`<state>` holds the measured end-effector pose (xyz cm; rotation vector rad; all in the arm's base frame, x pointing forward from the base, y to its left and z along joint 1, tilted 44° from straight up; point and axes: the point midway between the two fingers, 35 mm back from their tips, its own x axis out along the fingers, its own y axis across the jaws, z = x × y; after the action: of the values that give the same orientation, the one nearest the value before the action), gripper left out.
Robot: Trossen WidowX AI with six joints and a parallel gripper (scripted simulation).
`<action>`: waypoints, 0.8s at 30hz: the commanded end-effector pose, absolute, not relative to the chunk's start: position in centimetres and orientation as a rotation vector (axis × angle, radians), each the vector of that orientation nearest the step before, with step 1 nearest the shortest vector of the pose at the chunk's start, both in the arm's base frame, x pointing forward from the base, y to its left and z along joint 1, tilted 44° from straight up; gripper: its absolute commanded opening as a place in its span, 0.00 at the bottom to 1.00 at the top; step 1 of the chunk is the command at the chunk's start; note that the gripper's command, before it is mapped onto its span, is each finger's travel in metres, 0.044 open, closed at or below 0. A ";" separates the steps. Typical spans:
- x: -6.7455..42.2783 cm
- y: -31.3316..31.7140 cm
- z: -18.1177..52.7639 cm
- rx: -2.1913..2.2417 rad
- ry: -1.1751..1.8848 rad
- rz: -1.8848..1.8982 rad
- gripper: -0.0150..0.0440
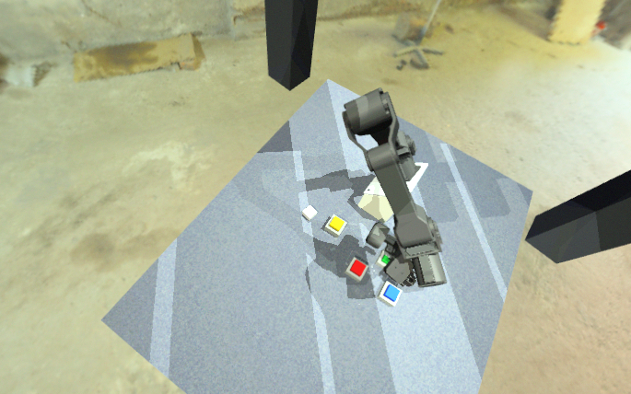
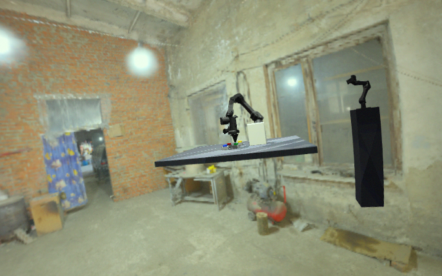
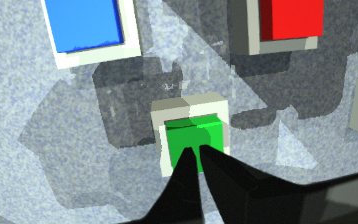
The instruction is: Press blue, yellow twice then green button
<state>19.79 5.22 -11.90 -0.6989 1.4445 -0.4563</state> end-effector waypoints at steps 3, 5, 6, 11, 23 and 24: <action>19.7 4.3 -12.6 -0.709 1.450 -0.459 0.29; 19.7 4.1 -12.8 -0.710 1.450 -0.460 0.29; 19.7 4.0 -12.9 -0.710 1.450 -0.460 0.29; 19.7 3.9 -13.0 -0.710 1.450 -0.460 0.29; 19.7 3.9 -13.0 -0.710 1.450 -0.460 0.29; 19.7 3.9 -13.0 -0.710 1.450 -0.460 0.29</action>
<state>19.75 4.06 -12.96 -0.7028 1.4470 -0.4602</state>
